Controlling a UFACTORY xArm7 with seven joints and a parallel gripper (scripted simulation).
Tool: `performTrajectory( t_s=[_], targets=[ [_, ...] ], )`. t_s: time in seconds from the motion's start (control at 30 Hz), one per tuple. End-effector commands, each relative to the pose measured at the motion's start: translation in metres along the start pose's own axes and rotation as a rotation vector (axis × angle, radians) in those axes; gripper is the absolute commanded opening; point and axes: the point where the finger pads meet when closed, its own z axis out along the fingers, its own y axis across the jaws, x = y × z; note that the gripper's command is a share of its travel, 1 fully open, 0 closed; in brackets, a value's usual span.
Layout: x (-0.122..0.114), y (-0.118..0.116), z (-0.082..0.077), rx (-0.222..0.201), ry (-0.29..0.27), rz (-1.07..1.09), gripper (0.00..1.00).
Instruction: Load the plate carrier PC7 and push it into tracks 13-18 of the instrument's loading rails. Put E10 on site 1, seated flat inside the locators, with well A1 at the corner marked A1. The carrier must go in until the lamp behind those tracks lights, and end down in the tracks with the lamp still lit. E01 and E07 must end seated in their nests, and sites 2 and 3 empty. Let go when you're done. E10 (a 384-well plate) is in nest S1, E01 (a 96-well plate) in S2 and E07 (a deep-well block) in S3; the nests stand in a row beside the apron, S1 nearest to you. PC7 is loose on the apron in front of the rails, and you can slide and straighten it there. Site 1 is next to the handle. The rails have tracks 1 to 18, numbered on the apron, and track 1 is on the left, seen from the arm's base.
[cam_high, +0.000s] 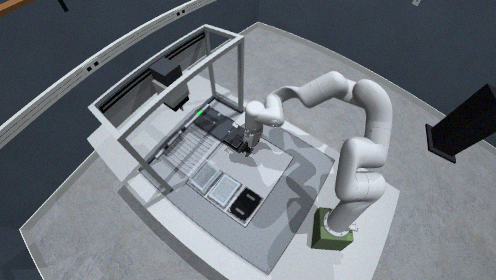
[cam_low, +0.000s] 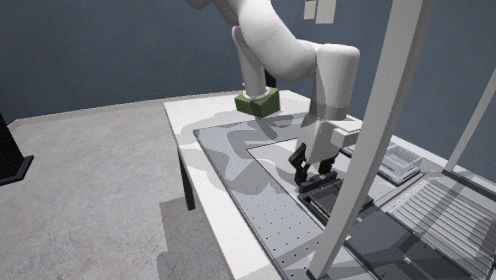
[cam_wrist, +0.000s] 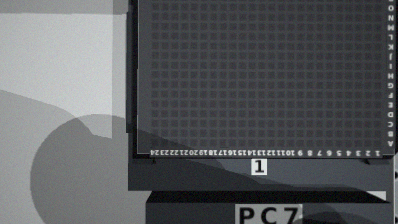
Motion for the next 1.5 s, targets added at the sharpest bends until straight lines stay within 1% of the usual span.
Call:
performTrajectory(
  t_s=[0.0,0.53,0.97,1.3,1.47],
  targets=[
    [0.0016,-0.0002,-0.0018,-0.001,0.004,-0.001,0.82],
    [0.0016,-0.0002,-0.0018,-0.001,0.004,-0.001,0.82],
    [-0.0058,-0.0002,-0.0017,-0.001,0.004,-0.001,0.82],
    [-0.0061,-0.0002,-0.0017,-0.001,0.004,-0.001,0.82],
    [-0.0061,-0.0002,-0.0100,-0.001,0.004,-0.001,0.82]
  ],
)
